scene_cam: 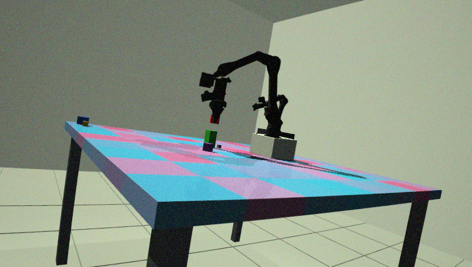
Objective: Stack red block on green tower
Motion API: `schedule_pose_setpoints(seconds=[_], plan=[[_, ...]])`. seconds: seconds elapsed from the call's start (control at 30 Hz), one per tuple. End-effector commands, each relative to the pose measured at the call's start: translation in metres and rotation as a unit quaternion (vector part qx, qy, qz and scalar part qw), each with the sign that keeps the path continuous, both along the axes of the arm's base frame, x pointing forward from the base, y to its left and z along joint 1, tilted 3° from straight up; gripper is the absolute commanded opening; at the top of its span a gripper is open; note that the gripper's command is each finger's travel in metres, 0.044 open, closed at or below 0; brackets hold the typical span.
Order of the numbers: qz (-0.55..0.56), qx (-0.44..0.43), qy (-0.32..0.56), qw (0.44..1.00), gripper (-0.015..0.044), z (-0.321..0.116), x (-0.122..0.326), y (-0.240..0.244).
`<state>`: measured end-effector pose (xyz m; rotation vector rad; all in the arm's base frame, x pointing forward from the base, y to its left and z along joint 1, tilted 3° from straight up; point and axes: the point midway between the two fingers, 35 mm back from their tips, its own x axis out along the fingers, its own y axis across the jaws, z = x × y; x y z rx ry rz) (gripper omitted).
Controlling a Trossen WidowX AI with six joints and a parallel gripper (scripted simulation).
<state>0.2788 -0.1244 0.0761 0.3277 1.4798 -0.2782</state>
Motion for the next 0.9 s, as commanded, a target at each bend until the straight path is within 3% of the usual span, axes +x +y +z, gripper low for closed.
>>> schedule_pose_setpoints(seconds=[0.0, 0.43, 0.87], plan=[[0.004, 0.002, 0.0, 1.0, 0.0, -0.001, 0.0, -0.011], [0.004, 0.002, 0.0, 1.0, 0.0, -0.036, 0.002, -0.01], [0.004, 0.002, 0.0, 1.0, 0.0, -0.036, 0.002, -0.01]])
